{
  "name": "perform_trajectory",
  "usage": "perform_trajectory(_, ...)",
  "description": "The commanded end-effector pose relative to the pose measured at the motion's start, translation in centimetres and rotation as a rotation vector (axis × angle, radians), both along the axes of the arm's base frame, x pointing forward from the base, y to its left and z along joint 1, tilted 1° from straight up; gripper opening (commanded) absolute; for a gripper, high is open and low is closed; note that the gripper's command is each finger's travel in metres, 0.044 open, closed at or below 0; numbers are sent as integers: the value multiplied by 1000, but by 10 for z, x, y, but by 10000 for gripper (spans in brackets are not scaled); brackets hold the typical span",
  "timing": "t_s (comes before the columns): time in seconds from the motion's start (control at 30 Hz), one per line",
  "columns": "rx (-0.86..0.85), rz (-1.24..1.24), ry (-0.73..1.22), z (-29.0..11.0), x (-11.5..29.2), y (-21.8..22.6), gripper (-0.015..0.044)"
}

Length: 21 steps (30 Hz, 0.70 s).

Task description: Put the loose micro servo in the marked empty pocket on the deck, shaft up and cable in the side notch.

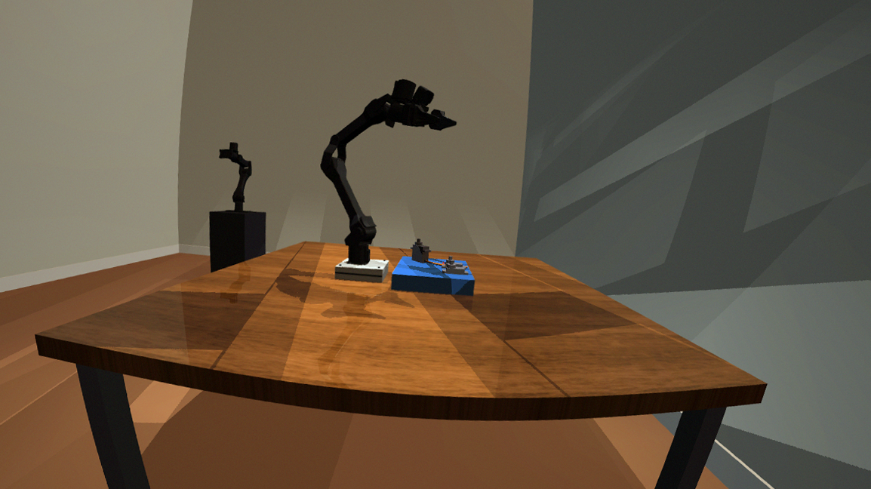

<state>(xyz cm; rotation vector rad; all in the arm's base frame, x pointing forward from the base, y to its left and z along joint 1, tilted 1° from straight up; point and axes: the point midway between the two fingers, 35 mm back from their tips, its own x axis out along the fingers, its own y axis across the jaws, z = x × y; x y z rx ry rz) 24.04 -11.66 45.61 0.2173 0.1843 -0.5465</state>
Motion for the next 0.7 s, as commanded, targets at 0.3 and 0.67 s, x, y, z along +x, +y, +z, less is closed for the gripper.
perform_trajectory(0.3,283,121,237,-97,44,41,440)
perform_trajectory(0.67,534,140,513,-188,52,93,440)
